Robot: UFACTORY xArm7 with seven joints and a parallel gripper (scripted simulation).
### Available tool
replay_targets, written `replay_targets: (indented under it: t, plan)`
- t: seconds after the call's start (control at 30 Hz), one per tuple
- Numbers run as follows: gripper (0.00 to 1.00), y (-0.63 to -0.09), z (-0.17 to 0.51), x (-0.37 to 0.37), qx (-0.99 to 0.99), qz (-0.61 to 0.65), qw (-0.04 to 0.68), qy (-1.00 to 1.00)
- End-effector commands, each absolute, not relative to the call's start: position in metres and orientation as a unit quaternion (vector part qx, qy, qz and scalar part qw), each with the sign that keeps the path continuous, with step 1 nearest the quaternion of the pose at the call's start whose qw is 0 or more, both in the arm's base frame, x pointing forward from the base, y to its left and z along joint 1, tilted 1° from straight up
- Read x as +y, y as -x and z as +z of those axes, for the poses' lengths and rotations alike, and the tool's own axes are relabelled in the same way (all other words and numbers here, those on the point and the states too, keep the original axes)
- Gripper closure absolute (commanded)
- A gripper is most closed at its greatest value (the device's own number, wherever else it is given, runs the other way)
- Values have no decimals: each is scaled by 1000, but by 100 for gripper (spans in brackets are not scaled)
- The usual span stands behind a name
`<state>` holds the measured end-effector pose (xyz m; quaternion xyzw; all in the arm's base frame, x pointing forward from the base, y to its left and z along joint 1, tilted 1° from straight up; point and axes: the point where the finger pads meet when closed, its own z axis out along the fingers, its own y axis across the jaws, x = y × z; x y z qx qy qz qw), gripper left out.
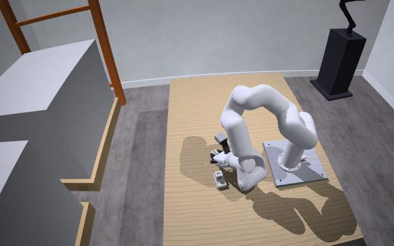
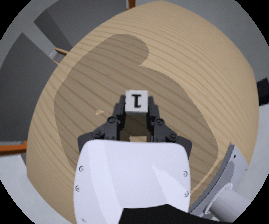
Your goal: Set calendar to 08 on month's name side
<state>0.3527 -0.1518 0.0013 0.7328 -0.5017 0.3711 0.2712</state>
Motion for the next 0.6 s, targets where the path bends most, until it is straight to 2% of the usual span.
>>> replay_targets:
  t: [0.0, 0.43, 0.47, 0.53, 0.57]
  plan:
    - [71, -353, 2, -152, -502, 372, 271, -732]
    - [71, -353, 2, -152, -502, 372, 271, -732]
    - [67, -353, 2, -152, -502, 372, 271, -732]
    - [67, -353, 2, -152, -502, 372, 271, -732]
    - [63, -353, 2, -152, -502, 372, 271, -732]
